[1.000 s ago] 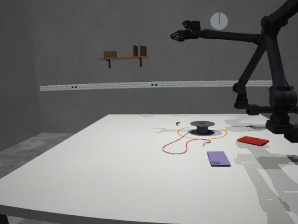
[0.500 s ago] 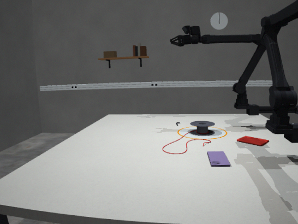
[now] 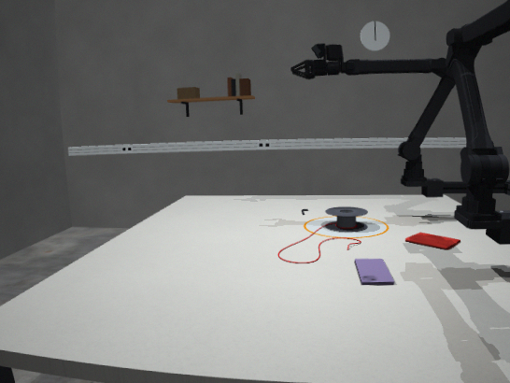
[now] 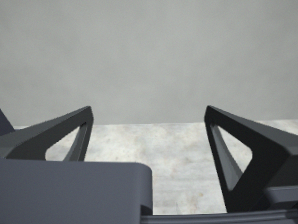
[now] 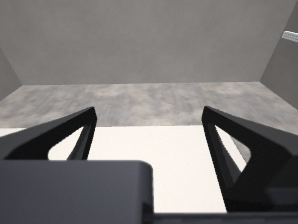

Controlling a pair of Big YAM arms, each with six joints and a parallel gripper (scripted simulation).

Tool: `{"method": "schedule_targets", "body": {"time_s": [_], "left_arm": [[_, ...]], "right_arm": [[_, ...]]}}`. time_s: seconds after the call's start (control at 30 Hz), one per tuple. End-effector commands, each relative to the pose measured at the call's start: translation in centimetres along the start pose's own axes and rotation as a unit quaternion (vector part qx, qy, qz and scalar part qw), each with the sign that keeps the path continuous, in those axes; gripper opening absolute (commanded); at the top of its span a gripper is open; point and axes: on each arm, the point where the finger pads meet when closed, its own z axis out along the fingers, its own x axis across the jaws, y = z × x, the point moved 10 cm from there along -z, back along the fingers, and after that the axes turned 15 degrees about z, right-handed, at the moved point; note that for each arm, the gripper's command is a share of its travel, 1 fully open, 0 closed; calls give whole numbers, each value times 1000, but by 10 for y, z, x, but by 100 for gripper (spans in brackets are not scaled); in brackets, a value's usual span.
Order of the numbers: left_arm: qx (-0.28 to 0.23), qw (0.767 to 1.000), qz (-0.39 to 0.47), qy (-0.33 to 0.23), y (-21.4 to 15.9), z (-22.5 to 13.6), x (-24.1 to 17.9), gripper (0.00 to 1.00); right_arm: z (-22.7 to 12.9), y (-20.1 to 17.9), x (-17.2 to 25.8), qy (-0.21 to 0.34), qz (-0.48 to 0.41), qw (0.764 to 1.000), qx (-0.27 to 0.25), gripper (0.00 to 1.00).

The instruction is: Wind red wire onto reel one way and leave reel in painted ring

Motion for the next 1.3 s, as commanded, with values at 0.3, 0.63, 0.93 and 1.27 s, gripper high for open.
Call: {"method": "schedule_targets", "body": {"time_s": [0.3,0.63,0.93,1.27], "left_arm": [[-4,1000,-4,1,-3,7,0,100],[16,998,25,-56,-13,17,-47,97],[50,975,106,-190,-36,18,-161,89],[62,885,252,-388,-76,-42,-331,78]], "right_arm": [[3,2,-4,-2,6,1000,-7,100],[3,2,-4,-2,6,1000,-7,100],[3,2,-4,-2,6,1000,-7,100],[3,2,-4,-2,6,1000,-7,100]]}}
